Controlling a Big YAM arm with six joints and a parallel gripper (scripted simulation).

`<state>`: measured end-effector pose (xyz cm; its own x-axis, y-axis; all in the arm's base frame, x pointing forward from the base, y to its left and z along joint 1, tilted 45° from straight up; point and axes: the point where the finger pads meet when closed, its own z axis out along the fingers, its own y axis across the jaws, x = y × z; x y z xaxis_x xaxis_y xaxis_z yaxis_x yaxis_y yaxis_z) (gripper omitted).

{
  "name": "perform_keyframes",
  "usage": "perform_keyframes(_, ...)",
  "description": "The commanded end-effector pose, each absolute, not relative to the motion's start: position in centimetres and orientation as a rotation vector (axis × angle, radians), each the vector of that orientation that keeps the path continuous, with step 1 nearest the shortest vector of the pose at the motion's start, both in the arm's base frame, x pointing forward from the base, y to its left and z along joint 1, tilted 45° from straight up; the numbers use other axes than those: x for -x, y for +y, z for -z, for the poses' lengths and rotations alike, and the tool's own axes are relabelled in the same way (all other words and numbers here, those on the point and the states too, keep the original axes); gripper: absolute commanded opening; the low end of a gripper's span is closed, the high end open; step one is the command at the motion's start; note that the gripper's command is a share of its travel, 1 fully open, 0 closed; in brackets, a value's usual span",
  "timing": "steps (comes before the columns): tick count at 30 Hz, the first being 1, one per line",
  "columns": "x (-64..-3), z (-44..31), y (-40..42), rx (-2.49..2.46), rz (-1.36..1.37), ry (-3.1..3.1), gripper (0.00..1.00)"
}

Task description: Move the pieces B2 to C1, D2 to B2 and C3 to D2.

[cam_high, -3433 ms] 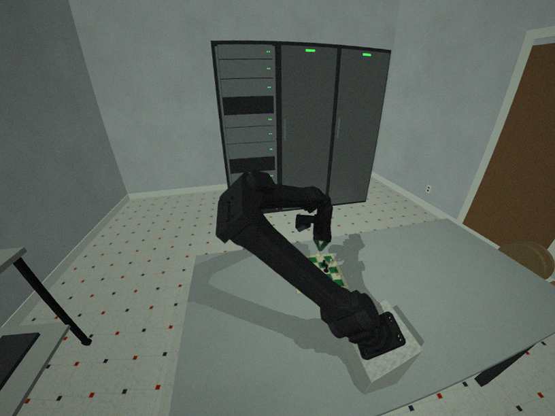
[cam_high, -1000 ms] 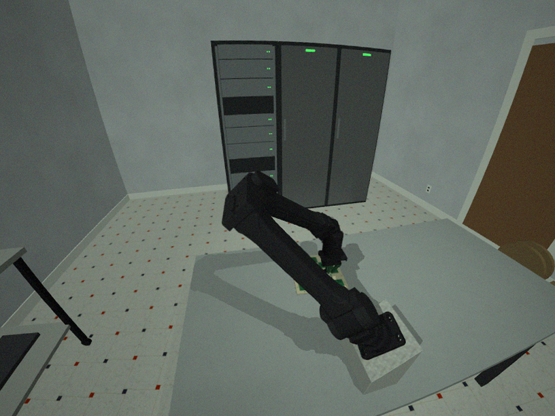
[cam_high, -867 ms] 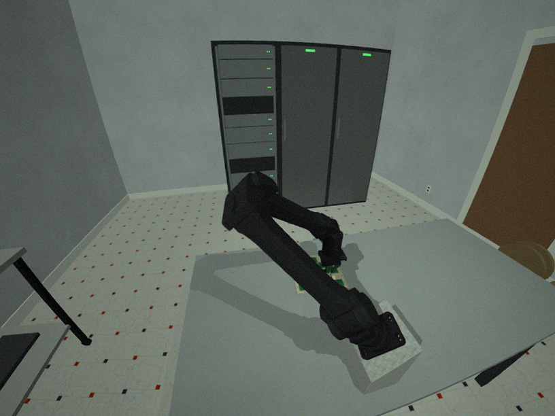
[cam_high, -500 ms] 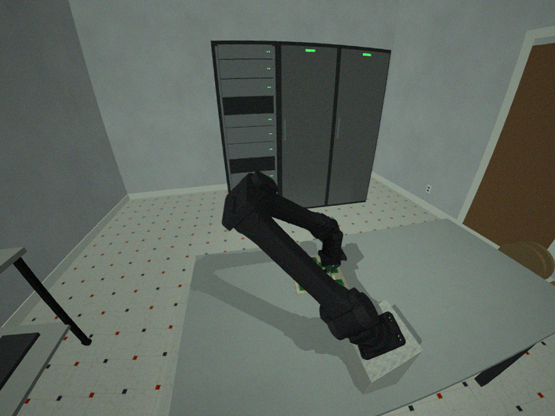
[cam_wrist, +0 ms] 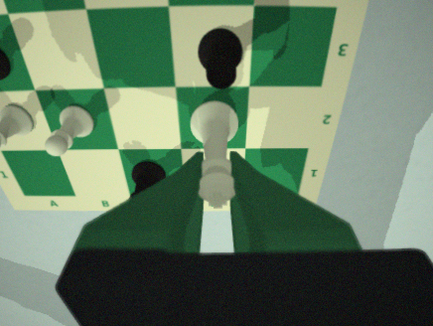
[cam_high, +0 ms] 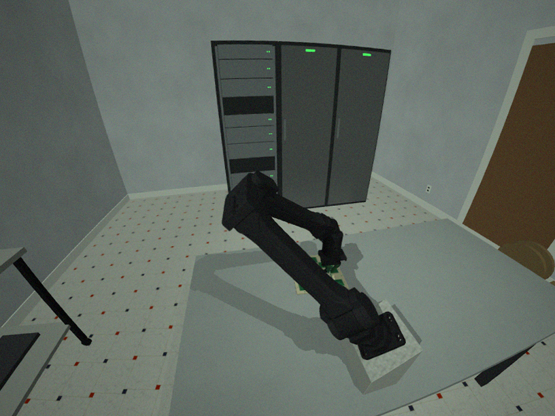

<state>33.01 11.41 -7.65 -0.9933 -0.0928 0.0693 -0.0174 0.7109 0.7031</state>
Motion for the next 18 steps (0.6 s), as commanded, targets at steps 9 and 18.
perform_keyframes(9, -33.19, 7.83, 11.93, -0.101, 1.156, -2.816, 0.00)
perform_keyframes(18, -33.26, 7.54, 11.96, -0.106, 1.159, -2.822, 0.00)
